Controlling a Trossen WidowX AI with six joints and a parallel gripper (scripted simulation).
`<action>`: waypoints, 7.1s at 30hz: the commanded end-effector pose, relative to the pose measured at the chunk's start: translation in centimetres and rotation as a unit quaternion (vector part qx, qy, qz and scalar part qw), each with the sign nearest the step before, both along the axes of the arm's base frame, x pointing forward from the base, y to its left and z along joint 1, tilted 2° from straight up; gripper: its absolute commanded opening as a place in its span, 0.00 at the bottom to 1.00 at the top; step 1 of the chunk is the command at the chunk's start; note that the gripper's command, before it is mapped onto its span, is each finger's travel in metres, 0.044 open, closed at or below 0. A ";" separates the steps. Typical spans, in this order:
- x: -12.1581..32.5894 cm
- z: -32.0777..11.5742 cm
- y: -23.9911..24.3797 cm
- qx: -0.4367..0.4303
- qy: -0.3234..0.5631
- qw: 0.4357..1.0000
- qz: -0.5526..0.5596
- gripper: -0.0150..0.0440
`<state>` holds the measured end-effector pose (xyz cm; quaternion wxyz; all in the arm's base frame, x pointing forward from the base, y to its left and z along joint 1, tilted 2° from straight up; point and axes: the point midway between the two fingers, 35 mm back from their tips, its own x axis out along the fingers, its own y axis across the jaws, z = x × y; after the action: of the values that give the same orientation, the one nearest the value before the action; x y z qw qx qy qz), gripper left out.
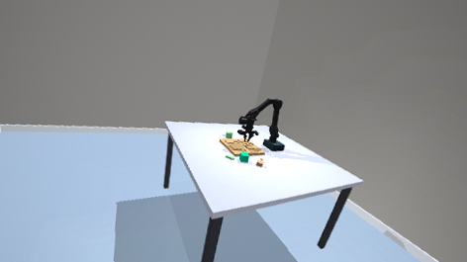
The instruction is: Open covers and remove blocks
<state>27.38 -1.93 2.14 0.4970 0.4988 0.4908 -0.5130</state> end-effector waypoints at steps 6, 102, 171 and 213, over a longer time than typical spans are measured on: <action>0.0 -0.2 0.1 0.001 0.000 1.000 0.002 0.50; 0.1 -0.6 0.1 0.000 0.000 1.000 0.002 0.39; -1.0 6.1 12.5 0.007 -0.001 1.000 0.002 0.39; -8.4 5.6 24.4 0.011 0.003 1.000 0.002 0.39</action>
<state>19.13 22.30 8.08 0.4935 0.4999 0.5002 -0.5064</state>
